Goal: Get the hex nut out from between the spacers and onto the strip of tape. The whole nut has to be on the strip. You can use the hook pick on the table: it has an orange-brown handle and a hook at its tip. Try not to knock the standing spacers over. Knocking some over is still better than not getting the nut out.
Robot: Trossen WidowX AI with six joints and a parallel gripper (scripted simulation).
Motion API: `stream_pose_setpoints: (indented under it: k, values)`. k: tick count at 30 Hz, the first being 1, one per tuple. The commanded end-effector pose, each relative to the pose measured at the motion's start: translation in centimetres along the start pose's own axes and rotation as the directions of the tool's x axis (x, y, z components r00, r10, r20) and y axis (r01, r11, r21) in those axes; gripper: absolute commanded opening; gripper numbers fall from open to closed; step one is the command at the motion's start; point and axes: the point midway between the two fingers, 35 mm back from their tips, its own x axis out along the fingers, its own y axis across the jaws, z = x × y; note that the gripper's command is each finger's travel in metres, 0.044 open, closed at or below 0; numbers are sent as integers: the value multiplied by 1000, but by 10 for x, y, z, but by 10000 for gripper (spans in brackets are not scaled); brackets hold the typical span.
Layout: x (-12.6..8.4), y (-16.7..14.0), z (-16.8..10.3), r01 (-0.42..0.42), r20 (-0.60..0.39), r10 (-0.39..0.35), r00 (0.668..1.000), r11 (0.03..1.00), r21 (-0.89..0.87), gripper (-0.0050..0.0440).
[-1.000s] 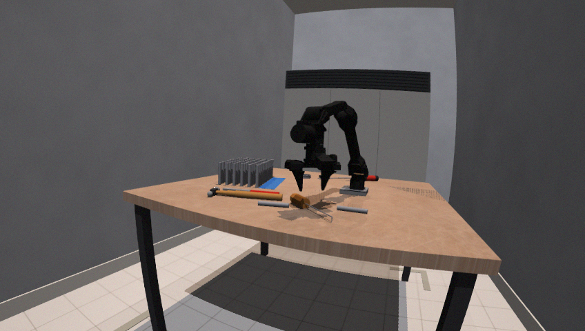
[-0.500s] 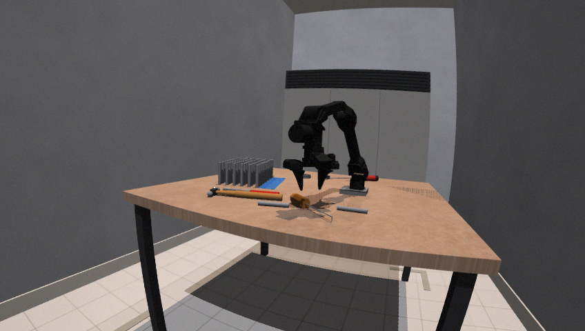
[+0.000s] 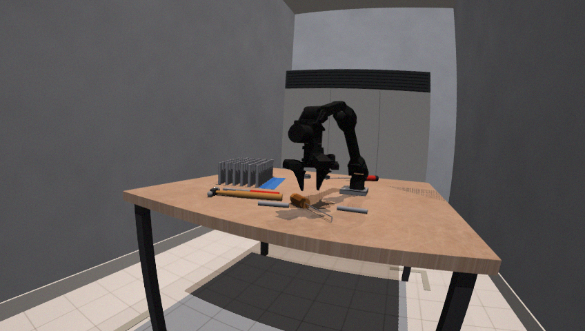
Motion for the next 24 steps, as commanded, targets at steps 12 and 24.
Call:
stream_pose_setpoints:
  k: [12,24]
  values:
    - [15,-2,2,15,6,-15,1000,1000,-8,280]
    - [32,-2,2,14,5,-14,1000,1000,-8,280]
